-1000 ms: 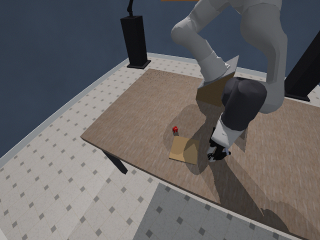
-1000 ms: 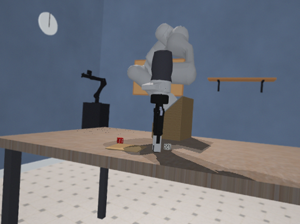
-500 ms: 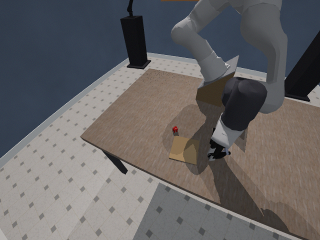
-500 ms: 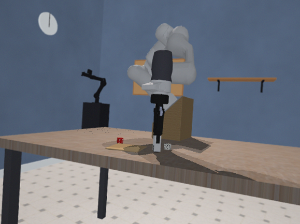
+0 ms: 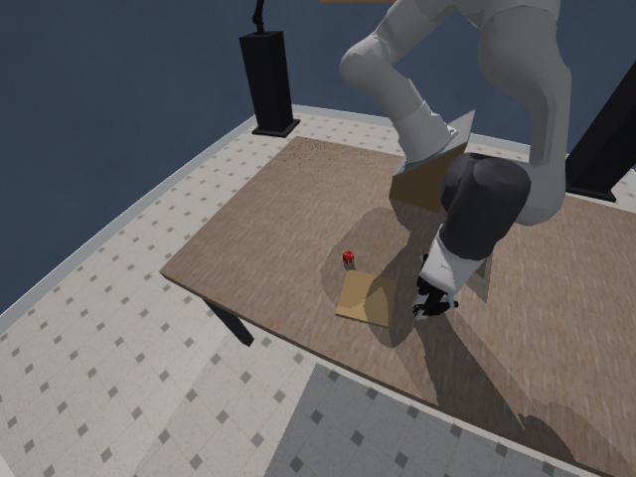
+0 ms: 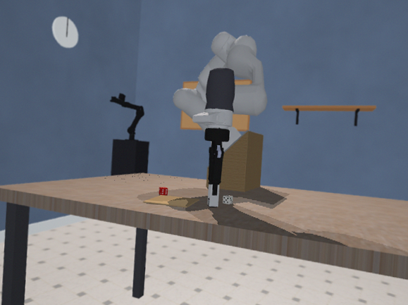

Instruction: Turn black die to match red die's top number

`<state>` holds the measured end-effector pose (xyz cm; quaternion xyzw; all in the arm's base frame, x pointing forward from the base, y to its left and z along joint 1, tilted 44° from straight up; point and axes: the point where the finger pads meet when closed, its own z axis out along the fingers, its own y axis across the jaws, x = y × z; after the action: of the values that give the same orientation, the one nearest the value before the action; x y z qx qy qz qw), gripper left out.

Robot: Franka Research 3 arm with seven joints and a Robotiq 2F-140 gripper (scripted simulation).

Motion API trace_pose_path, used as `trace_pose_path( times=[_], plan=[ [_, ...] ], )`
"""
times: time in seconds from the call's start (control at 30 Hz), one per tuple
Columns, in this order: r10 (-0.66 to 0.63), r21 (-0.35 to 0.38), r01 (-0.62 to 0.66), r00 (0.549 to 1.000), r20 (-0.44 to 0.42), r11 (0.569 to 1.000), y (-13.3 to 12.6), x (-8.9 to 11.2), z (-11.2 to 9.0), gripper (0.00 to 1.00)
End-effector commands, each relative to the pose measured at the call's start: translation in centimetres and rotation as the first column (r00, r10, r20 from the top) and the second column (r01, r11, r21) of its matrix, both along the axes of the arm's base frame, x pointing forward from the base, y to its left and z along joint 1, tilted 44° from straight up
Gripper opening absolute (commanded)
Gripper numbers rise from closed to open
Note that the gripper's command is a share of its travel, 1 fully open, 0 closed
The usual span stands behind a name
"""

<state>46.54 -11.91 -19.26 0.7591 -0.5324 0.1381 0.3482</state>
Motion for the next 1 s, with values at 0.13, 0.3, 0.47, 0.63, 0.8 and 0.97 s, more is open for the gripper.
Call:
trace_pose_path(
  times=[0.13, 0.3, 0.47, 0.63, 0.8, 0.97],
  plan=[
    [0.002, 0.001, -0.002, 1.0, -0.002, 1.0, 0.0, 0.0, -0.1, 0.13],
    [0.002, 0.001, -0.002, 1.0, -0.002, 1.0, 0.6, 0.2, 0.6, 0.13],
    [0.002, 0.001, -0.002, 1.0, -0.002, 1.0, 1.7, 0.4, 1.7, 0.13],
    [0.002, 0.001, -0.002, 1.0, -0.002, 1.0, 4.2, 1.0, 4.4, 0.13],
    [0.002, 0.001, -0.002, 1.0, -0.002, 1.0, 6.2, 1.5, 6.6, 0.13],
    [0.002, 0.001, -0.002, 1.0, -0.002, 1.0, 6.7, 1.6, 7.1, 0.13]
  ],
)
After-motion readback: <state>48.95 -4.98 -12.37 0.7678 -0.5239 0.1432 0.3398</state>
